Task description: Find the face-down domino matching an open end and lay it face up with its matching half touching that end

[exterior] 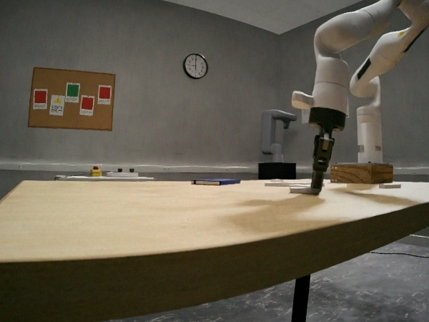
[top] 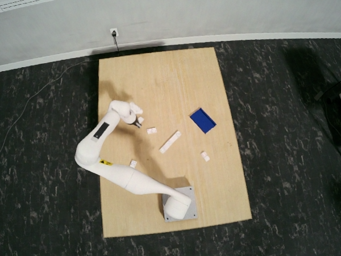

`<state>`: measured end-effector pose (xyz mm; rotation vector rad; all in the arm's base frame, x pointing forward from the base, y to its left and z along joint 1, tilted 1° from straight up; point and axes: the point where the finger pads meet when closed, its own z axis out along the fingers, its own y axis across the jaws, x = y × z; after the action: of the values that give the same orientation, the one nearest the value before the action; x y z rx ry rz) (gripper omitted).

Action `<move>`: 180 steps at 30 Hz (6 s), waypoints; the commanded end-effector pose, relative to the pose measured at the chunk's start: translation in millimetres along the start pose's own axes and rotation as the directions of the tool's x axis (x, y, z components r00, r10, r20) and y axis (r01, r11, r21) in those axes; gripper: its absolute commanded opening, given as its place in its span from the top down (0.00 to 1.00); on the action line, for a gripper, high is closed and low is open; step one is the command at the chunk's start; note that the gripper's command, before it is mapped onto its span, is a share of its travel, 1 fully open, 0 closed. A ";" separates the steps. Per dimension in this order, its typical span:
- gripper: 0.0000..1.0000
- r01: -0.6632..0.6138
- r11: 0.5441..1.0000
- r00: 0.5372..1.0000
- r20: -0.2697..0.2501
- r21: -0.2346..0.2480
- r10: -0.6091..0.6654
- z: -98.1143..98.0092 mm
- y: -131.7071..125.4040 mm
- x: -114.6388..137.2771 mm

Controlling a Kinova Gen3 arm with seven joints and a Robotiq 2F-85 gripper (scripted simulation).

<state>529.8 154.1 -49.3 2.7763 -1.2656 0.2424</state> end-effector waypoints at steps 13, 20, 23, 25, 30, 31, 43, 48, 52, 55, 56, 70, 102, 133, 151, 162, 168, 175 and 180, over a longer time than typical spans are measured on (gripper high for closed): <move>0.65 -0.001 1.000 1.000 0.000 -0.001 0.001 1.0 0.8 0.4; 0.65 -0.001 1.000 1.000 0.000 -0.001 0.001 1.0 0.8 0.4; 0.65 -0.001 1.000 1.000 0.000 -0.001 0.001 1.0 0.8 0.4; 0.65 -0.001 1.000 1.000 0.000 -0.001 0.001 1.0 0.8 0.4; 0.65 -0.001 1.000 1.000 0.000 -0.001 0.001 1.0 0.8 0.4; 0.65 -0.001 1.000 1.000 0.000 -0.001 0.001 1.0 0.8 0.4; 0.51 -0.001 1.000 1.000 0.000 -0.001 0.001 1.0 0.8 0.4; 0.51 -0.001 1.000 1.000 0.000 -0.001 0.001 1.0 0.8 0.4; 0.51 -0.001 1.000 1.000 0.000 -0.001 0.001 1.0 0.8 0.4; 0.51 -0.001 1.000 1.000 0.000 -0.001 0.001 1.0 0.8 0.4; 0.51 -0.001 1.000 1.000 0.000 -0.001 0.001 1.0 0.8 0.4; 0.51 -0.001 1.000 1.000 0.000 -0.001 0.001 1.0 0.8 0.4; 0.51 -0.001 1.000 1.000 0.000 -0.001 0.001 -28.4 0.8 5.6; 0.51 -0.001 1.000 0.998 0.062 -0.001 0.001 -42.6 0.8 8.1; 0.51 -0.001 1.000 0.990 0.143 -0.001 0.001 -60.8 0.8 11.3; 0.51 -0.001 1.000 0.985 0.170 -0.001 0.002 -67.2 0.8 12.4; 0.51 -0.001 1.000 0.985 0.173 -0.001 0.002 -67.8 0.8 12.6; 0.51 -0.001 1.000 0.985 0.173 -0.001 0.002 -67.9 0.8 12.6; 0.51 -0.001 1.000 0.985 0.173 -0.001 0.002 -67.9 0.8 12.6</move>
<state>529.3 153.5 18.7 2.8470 -1.3016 -0.0031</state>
